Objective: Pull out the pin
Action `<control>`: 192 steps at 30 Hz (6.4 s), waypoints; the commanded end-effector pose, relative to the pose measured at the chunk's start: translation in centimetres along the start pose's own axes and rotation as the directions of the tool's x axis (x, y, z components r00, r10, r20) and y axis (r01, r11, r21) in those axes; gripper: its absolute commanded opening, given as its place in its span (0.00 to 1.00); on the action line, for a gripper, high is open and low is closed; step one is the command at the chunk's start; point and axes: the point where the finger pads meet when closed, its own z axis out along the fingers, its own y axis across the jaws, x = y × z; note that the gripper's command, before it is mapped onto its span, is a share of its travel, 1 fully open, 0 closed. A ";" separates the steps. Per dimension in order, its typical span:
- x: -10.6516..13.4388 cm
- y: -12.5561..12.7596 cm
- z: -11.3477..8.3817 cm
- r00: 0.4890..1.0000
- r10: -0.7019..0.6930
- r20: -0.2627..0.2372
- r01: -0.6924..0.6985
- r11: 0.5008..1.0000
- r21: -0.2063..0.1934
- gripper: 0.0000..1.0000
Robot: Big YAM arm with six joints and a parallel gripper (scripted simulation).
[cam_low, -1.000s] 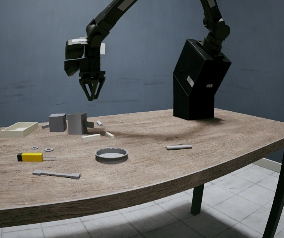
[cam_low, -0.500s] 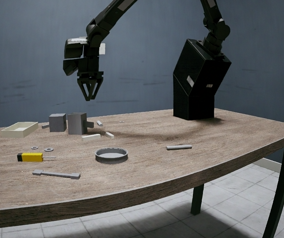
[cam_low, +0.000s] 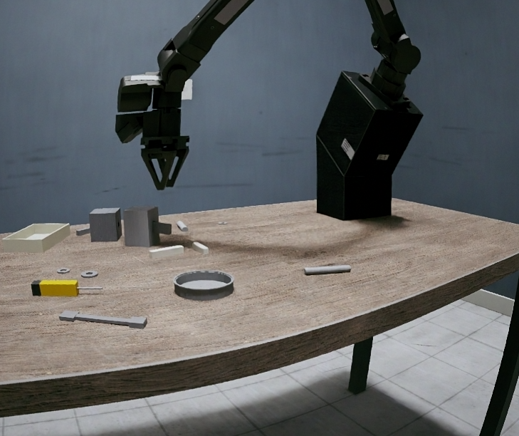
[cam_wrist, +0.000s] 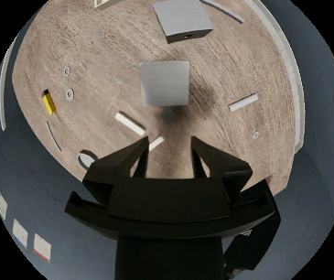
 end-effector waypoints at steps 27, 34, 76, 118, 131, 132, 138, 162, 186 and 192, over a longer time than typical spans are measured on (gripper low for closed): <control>-0.4 1.5 2.5 1.000 -0.029 -0.001 0.029 1.000 0.002 0.47; -0.4 1.5 2.9 1.000 -0.028 -0.002 0.028 1.000 0.002 0.47; 0.0 1.4 6.0 0.999 -0.031 -0.007 0.031 0.999 0.009 0.47; 0.1 1.2 8.7 1.000 -0.029 -0.007 0.029 1.000 0.009 0.47; 0.2 1.1 9.1 1.000 -0.028 -0.010 0.028 1.000 0.011 0.47; 0.2 1.1 9.1 1.000 -0.028 -0.010 0.028 1.000 0.011 0.47; 0.2 1.1 9.1 1.000 -0.028 -0.010 0.028 1.000 0.011 0.47; 0.3 1.1 9.2 1.000 -0.029 -0.011 0.029 1.000 0.012 0.00; 0.3 1.1 9.2 1.000 -0.029 -0.011 0.029 1.000 0.012 0.00; 0.3 1.1 9.2 1.000 -0.029 -0.011 0.029 1.000 0.012 0.00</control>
